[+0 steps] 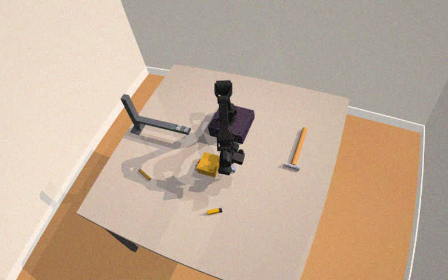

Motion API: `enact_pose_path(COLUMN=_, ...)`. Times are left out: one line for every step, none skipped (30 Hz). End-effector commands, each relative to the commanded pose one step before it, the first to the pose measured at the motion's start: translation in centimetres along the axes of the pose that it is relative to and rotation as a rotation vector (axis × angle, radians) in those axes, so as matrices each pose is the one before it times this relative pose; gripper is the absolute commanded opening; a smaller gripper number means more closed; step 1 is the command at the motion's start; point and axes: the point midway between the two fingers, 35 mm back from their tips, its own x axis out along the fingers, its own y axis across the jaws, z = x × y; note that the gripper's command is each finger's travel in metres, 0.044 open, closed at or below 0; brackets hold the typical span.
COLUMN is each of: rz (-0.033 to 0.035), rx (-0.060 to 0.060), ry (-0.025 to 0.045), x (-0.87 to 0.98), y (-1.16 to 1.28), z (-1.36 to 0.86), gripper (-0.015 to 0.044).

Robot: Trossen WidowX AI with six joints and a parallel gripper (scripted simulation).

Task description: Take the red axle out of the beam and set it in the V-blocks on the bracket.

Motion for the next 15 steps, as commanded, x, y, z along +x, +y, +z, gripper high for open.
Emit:
enact_pose_path(rz=0.00018, rx=-0.0003, ry=-0.00124, x=-0.867, y=-0.026, z=0.010, gripper=0.0440)
enact_pose_path(rz=-0.00002, rx=0.0000, ry=0.00001, x=-0.240, y=-0.002, z=0.000, gripper=0.0440)
enact_pose_path(rz=-0.00002, rx=0.0000, ry=0.00001, x=-0.239, y=-0.001, z=0.000, gripper=0.0440)
enact_pose_path(rz=-0.00002, rx=0.0000, ry=0.00001, x=-0.237, y=-0.001, z=0.000, gripper=0.0440)
enact_pose_path(rz=-0.00002, rx=0.0000, ry=0.00001, x=-0.237, y=-0.001, z=0.000, gripper=0.0440)
enact_pose_path(rz=-0.00002, rx=0.0000, ry=0.00001, x=-0.238, y=-0.001, z=0.000, gripper=0.0440)
enact_pose_path(rz=-0.00002, rx=0.0000, ry=0.00001, x=-0.238, y=-0.001, z=0.000, gripper=0.0440)
enact_pose_path(rz=-0.00002, rx=0.0000, ry=0.00001, x=-0.238, y=-0.001, z=0.000, gripper=0.0440)
enact_pose_path(rz=-0.00002, rx=0.0000, ry=0.00001, x=-0.239, y=-0.001, z=0.000, gripper=0.0440)
enact_pose_path(rz=-0.00002, rx=0.0000, ry=0.00001, x=-0.239, y=-0.001, z=0.000, gripper=0.0440)
enact_pose_path(rz=-0.00002, rx=0.0000, ry=0.00001, x=-0.239, y=-0.001, z=0.000, gripper=0.0440)
enact_pose_path(rz=-0.00001, rx=0.0000, ry=0.00001, x=-0.238, y=-0.001, z=0.000, gripper=0.0440)
enact_pose_path(rz=-0.00001, rx=0.0000, ry=0.00001, x=-0.238, y=-0.001, z=0.000, gripper=0.0440)
enact_pose_path(rz=-0.00001, rx=0.0000, ry=0.00001, x=-0.239, y=-0.001, z=0.000, gripper=0.0440)
enact_pose_path(rz=0.00034, rx=0.0048, ry=0.00154, x=0.620, y=-0.045, z=-0.226, gripper=0.0440)
